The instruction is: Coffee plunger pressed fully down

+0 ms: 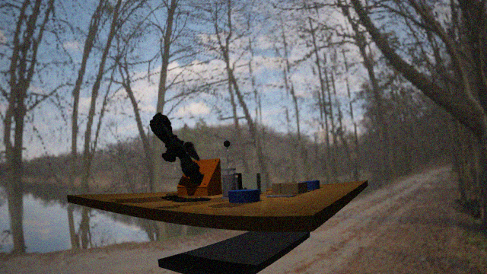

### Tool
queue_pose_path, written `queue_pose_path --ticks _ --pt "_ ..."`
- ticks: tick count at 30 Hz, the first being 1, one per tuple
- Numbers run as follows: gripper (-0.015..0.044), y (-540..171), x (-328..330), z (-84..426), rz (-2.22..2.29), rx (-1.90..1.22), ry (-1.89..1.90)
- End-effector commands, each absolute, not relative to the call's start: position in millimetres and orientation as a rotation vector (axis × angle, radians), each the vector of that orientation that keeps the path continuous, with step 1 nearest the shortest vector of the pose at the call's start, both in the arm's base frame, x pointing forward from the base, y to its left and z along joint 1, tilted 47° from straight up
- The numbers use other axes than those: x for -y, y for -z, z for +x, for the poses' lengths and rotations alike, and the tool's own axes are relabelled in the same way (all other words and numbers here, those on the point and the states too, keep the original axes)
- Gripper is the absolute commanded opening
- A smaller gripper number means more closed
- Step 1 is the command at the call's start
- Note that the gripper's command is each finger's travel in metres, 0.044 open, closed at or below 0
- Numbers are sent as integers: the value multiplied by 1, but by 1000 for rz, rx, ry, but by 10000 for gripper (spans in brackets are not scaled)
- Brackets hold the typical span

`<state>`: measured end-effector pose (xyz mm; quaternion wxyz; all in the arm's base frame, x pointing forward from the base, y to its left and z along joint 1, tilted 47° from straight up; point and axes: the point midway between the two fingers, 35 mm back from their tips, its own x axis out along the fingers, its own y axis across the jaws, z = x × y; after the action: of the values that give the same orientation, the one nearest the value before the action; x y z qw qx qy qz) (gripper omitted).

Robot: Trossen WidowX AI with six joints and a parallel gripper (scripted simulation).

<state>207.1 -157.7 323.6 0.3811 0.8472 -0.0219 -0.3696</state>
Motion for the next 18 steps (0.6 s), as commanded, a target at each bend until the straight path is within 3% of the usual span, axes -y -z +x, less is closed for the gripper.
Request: queue_pose_path --ticks 1,18 --pt "440 -295 138 228 1968 -138 1025" --pt "440 -244 31 271 959 -572 940"
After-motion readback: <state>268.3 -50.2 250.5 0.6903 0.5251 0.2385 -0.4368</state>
